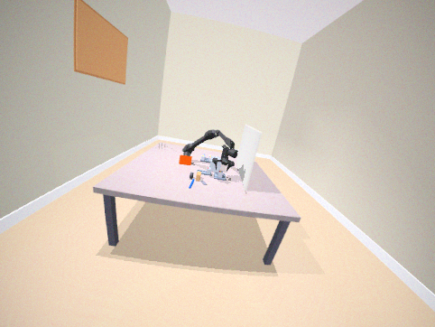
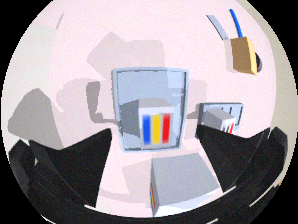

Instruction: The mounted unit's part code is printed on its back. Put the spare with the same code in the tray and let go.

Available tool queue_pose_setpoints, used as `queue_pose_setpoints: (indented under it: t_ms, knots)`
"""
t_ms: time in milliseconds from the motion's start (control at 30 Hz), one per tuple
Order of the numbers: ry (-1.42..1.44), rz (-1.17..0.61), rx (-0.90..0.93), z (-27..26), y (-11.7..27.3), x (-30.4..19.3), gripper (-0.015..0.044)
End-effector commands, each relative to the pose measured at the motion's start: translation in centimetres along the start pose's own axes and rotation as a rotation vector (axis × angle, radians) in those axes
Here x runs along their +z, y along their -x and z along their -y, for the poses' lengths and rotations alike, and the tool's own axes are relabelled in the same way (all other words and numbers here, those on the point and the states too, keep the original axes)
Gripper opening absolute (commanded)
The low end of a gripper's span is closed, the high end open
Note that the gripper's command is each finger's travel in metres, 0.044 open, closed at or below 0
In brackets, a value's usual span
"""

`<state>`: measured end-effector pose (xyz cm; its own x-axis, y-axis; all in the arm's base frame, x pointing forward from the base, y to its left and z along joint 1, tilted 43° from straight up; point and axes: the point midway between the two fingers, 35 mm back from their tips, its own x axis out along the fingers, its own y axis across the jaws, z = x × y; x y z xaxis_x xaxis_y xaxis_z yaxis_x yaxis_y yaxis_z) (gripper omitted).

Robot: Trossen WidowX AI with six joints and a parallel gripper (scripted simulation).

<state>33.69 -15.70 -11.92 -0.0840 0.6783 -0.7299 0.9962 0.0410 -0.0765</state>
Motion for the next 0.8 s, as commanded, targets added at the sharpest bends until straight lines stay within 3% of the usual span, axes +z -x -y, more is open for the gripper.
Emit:
queue_pose_setpoints:
  t_ms: [0, 100, 767]
  knots:
    - [0.001, 0.016, 0.021, 0.2, 5.7, 0.2, 0.044]
    - [0.001, 0.014, 0.021, 0.5, 7.6, 0.0, 0.044]
    - [-0.003, 0.024, 0.043, 0.3, 7.5, 0.2, 0.044]
